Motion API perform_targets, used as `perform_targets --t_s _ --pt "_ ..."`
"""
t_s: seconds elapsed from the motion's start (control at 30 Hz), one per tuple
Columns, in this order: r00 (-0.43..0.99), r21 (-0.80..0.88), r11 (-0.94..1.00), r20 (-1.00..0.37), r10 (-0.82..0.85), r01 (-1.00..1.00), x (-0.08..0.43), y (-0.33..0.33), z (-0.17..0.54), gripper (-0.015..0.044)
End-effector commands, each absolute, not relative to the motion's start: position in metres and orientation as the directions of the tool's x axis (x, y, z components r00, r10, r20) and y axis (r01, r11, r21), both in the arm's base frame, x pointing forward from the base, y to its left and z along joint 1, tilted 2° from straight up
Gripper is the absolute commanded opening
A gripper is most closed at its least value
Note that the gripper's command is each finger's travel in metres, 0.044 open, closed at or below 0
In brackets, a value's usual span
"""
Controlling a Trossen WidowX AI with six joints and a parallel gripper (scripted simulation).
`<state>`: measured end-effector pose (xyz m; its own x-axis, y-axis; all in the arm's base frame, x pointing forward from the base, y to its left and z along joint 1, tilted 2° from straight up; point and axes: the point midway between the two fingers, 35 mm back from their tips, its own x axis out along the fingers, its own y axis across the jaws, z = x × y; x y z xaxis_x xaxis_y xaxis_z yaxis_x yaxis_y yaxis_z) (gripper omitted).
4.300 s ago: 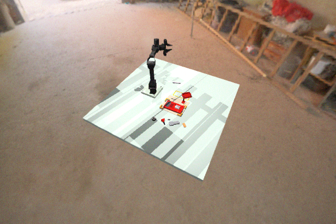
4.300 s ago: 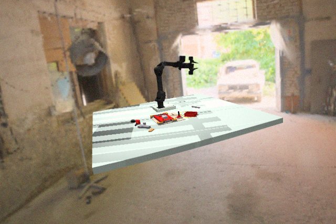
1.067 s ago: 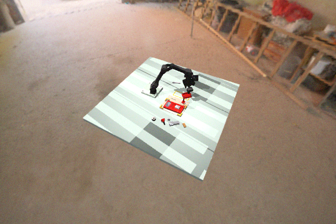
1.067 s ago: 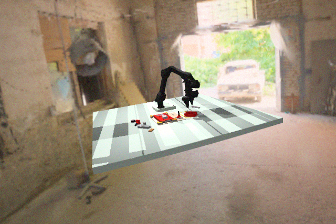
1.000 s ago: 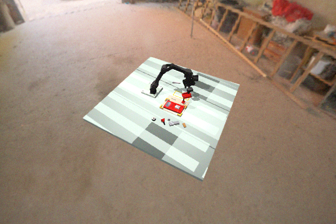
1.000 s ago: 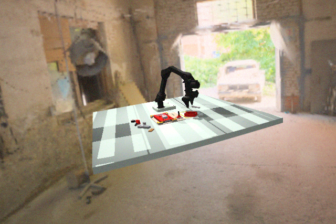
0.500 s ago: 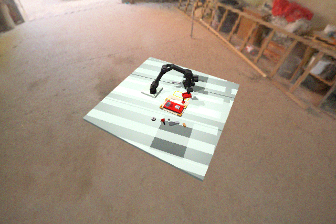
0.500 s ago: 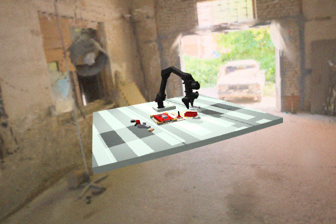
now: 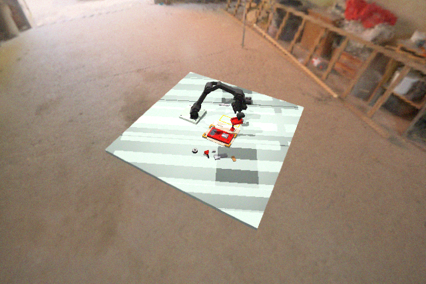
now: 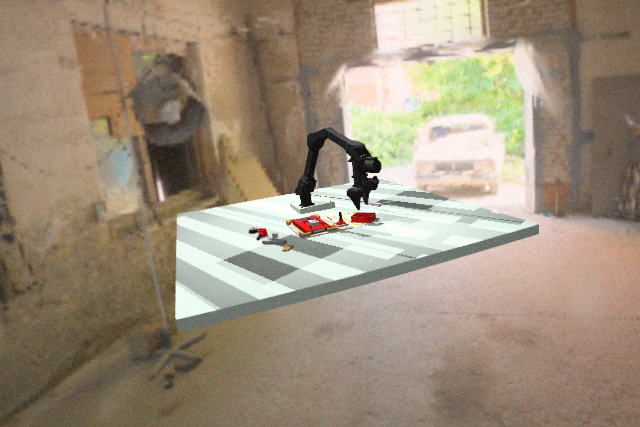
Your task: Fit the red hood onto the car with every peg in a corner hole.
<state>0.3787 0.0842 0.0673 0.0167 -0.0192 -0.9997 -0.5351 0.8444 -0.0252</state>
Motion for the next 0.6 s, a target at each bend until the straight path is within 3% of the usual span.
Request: perform_targets --t_s 0.0,0.57 --pt "0.009 -0.019 0.844 -1.000 -0.016 -0.535 0.378 0.085 0.062 0.0440" --pt "0.009 -0.019 0.844 -1.000 -0.016 -0.535 0.378 0.084 0.052 0.0440"
